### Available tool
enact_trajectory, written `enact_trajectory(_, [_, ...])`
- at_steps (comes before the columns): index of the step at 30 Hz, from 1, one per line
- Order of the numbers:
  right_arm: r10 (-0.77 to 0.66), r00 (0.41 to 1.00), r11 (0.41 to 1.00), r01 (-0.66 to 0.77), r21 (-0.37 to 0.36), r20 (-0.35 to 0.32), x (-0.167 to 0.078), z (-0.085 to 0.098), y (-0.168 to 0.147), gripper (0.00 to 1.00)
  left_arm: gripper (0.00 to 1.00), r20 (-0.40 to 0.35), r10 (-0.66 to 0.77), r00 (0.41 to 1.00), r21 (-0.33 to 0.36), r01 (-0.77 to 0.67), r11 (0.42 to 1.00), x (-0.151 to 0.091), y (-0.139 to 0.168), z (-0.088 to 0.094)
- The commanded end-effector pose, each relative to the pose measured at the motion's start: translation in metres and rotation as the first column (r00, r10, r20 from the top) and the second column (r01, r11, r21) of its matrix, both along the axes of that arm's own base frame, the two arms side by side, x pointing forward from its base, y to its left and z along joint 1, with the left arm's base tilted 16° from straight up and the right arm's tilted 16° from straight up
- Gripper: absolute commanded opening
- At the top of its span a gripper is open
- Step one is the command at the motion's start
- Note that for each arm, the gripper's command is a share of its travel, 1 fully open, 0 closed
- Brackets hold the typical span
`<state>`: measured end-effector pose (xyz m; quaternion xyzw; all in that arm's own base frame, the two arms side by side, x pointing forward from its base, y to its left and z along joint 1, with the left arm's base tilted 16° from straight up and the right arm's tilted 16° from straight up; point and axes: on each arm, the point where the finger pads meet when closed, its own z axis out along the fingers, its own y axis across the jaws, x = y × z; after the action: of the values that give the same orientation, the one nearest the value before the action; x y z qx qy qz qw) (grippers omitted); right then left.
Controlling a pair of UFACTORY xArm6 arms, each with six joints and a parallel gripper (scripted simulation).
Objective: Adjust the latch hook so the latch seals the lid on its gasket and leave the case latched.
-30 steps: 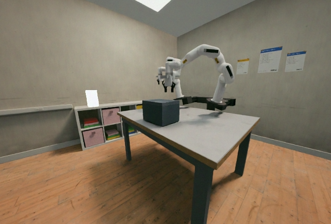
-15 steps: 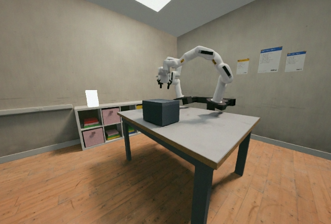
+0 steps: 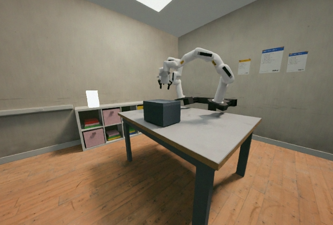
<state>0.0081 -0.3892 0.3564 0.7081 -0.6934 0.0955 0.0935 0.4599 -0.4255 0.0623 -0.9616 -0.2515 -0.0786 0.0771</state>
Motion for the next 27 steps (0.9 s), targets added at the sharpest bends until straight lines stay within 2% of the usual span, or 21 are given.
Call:
enact_trajectory(1, [0.0, 1.0, 1.0, 0.0, -0.004, 0.0, 0.0, 0.002, -0.001, 1.0, 1.0, 0.017, 0.053, 0.998, 0.022, -0.054, 0.998, -0.004, 0.001, -0.019])
enact_trajectory(5, [0.0, 1.0, 1.0, 0.0, -0.004, 0.0, 0.0, 0.002, -0.001, 1.0, 1.0, 0.044, 0.132, 0.99, 0.058, -0.135, 0.989, -0.013, 0.005, -0.052])
enact_trajectory(12, [0.0, 1.0, 1.0, 0.0, -0.004, 0.0, 0.0, 0.002, -0.001, 1.0, 1.0, 0.128, 0.286, 0.95, 0.119, -0.301, 0.946, -0.036, 0.02, -0.122])
enact_trajectory(14, [0.0, 1.0, 1.0, 0.0, -0.004, 0.0, 0.0, 0.002, -0.001, 1.0, 1.0, 0.128, 0.286, 0.95, 0.119, -0.301, 0.946, -0.036, 0.02, -0.122])
enact_trajectory(21, [0.0, 1.0, 1.0, 0.0, -0.004, 0.0, 0.0, 0.002, -0.001, 1.0, 1.0, 0.217, 0.392, 0.894, 0.146, -0.427, 0.892, -0.06, 0.037, -0.18])
enact_trajectory(27, [0.0, 1.0, 1.0, 0.0, -0.004, 0.0, 0.0, 0.002, -0.001, 1.0, 1.0, 0.258, 0.43, 0.865, 0.149, -0.475, 0.867, -0.071, 0.046, -0.203])
